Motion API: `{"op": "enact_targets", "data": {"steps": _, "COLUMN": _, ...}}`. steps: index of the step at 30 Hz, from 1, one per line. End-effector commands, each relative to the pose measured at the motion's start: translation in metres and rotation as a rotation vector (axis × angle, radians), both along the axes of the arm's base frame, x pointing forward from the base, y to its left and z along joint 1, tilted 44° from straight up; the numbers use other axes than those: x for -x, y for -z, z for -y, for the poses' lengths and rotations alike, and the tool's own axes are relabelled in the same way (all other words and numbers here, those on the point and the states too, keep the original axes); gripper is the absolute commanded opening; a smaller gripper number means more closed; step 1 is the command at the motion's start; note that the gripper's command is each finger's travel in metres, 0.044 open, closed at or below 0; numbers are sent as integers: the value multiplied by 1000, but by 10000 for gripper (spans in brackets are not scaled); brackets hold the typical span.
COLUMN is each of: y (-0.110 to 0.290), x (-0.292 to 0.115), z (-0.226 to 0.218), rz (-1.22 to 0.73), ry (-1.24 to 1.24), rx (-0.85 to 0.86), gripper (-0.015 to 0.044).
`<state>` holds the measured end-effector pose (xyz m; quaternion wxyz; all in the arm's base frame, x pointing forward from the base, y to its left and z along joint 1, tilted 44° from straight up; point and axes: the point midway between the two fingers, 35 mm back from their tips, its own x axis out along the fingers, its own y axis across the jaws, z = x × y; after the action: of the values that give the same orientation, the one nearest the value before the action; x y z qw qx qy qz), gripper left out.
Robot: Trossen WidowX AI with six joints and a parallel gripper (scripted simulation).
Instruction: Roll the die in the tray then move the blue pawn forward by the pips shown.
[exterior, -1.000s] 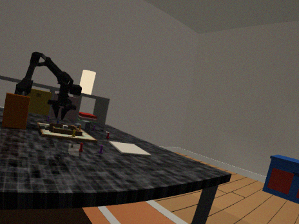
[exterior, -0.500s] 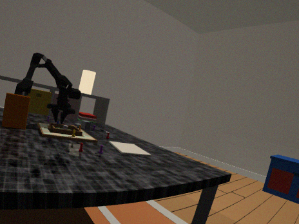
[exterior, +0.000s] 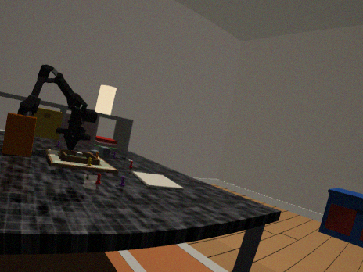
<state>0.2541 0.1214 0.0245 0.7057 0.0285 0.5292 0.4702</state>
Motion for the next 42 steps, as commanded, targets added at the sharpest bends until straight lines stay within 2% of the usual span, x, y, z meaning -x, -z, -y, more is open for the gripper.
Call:
{"op": "enact_targets", "data": {"steps": 1, "y": 1, "x": 2, "z": 0, "rz": -11, "ry": 3, "rx": -3, "gripper": 22}}
{"op": "enact_targets", "data": {"steps": 8, "y": -4, "x": 0, "z": 6, "rz": -10, "ry": 4, "rx": 1, "gripper": 0}}
{"op": "enact_targets", "data": {"steps": 28, "y": -86, "x": 3, "z": 90, "rz": -12, "ry": 4, "rx": 4, "gripper": 0}}
{"op": "enact_targets", "data": {"steps": 42, "y": -73, "x": 31, "z": 68, "rz": -14, "ry": 4, "rx": 6, "gripper": 0}}
